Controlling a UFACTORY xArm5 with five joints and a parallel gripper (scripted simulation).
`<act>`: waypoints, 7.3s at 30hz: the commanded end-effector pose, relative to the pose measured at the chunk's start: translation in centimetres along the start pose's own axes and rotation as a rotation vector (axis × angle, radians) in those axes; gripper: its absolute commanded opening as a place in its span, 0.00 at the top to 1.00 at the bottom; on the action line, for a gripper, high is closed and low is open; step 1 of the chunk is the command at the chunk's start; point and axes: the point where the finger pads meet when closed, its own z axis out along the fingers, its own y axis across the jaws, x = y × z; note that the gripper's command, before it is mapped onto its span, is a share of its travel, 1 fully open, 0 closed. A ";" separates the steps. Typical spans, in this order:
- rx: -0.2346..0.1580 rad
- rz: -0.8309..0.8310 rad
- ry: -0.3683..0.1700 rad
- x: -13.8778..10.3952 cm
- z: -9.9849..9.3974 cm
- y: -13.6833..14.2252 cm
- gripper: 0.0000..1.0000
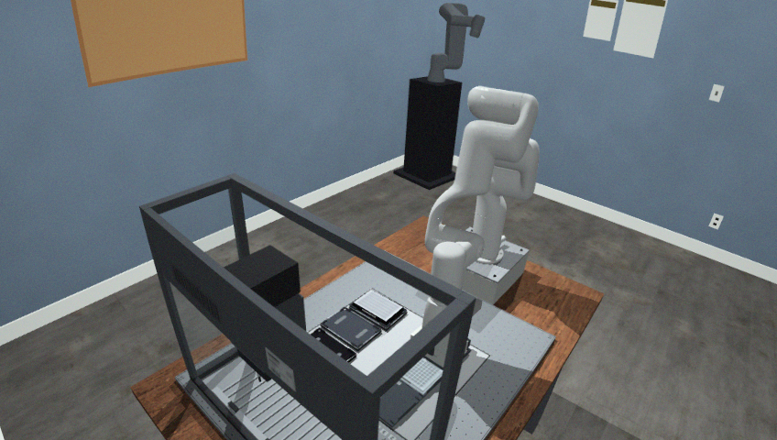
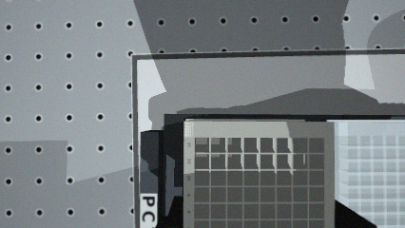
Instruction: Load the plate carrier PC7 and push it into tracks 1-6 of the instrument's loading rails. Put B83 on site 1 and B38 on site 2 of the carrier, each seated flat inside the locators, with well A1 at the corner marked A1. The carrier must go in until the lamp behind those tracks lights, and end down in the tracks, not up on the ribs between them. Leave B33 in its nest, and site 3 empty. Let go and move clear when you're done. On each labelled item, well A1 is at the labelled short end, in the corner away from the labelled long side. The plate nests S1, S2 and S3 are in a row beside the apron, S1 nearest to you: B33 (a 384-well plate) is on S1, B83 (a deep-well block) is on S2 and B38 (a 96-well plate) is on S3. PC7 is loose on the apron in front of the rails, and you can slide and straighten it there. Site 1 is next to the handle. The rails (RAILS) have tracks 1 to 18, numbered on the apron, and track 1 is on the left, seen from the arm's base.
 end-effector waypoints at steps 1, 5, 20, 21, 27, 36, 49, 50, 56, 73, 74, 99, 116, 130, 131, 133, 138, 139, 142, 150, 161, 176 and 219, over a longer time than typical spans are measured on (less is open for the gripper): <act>-0.010 0.000 -0.025 0.0 -0.1 0.1 1.00; -0.010 0.000 -0.025 0.0 -0.1 0.1 1.00; -0.010 0.000 -0.025 0.0 0.0 0.1 0.00; -0.010 0.000 -0.025 0.0 0.0 0.1 0.00; -0.010 0.000 -0.025 0.0 0.0 0.1 0.00; -0.010 0.000 -0.025 0.0 0.0 0.1 0.00; -0.010 0.000 -0.025 0.1 -1.1 0.1 0.00; -0.010 0.000 -0.025 0.1 -1.2 0.1 0.00; -0.010 0.000 -0.025 0.1 -2.2 0.1 0.00; -0.010 0.000 -0.025 0.2 -4.7 0.1 0.00; -0.010 0.000 -0.025 0.2 -4.9 0.1 0.00; -0.010 0.000 -0.025 0.3 -8.4 0.1 0.00; -0.010 0.000 -0.025 0.3 -10.9 0.0 0.00; -0.010 0.000 -0.025 0.4 -12.9 0.0 0.00; -0.010 0.000 -0.025 0.4 -12.9 0.0 0.00; -0.010 0.000 -0.025 0.4 -12.9 0.0 0.00; -0.010 0.000 -0.025 0.4 -12.9 0.0 0.00; -0.010 0.000 -0.025 0.4 -12.9 0.0 0.00; -0.010 -0.031 -0.025 -0.3 -12.6 0.7 0.00; -0.010 -0.031 -0.025 -2.4 -11.9 2.8 0.00; -0.010 -0.031 -0.026 -6.2 -10.5 6.5 0.00; -0.010 -0.031 -0.026 -10.1 -9.1 10.3 0.00; -0.010 -0.031 -0.026 -10.2 -5.1 10.3 0.00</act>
